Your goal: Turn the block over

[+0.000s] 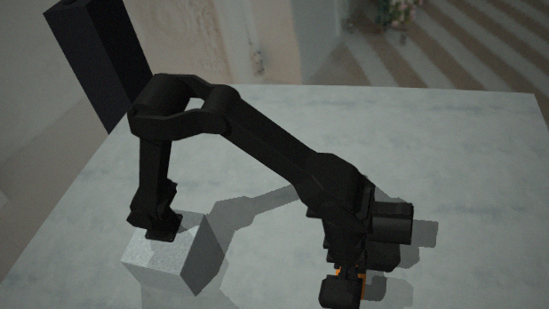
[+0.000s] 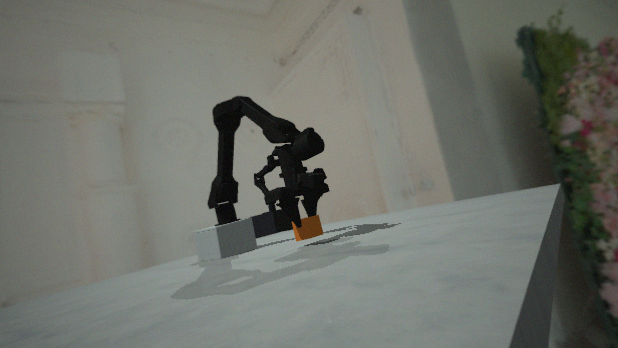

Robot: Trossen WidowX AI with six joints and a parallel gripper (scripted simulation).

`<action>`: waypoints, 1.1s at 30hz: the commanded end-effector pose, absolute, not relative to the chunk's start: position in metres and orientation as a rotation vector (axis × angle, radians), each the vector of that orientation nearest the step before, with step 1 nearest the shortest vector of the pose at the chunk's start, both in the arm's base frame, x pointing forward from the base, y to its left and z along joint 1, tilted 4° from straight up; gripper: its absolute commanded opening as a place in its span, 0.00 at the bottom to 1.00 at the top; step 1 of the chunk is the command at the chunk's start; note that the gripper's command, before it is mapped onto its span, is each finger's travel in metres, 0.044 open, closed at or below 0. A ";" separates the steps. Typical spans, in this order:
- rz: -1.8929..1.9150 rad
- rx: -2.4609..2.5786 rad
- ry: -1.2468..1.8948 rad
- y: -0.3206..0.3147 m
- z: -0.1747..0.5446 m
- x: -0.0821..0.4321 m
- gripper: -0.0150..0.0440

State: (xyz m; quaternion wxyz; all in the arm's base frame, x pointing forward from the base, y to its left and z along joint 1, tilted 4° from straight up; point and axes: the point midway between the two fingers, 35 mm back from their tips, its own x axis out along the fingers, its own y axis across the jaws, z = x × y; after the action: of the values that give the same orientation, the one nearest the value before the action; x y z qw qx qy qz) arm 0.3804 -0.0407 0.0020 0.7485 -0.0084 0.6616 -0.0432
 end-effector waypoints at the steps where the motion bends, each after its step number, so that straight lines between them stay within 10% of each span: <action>1: -0.088 -0.021 1.368 -0.041 0.005 0.383 0.25; 33: -0.080 -0.039 0.996 -0.040 0.005 0.375 0.25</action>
State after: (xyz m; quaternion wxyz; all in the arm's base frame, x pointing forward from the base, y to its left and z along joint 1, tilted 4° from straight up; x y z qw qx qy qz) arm 0.3728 -0.0408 -0.0014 0.8712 -0.0177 0.4889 -0.0408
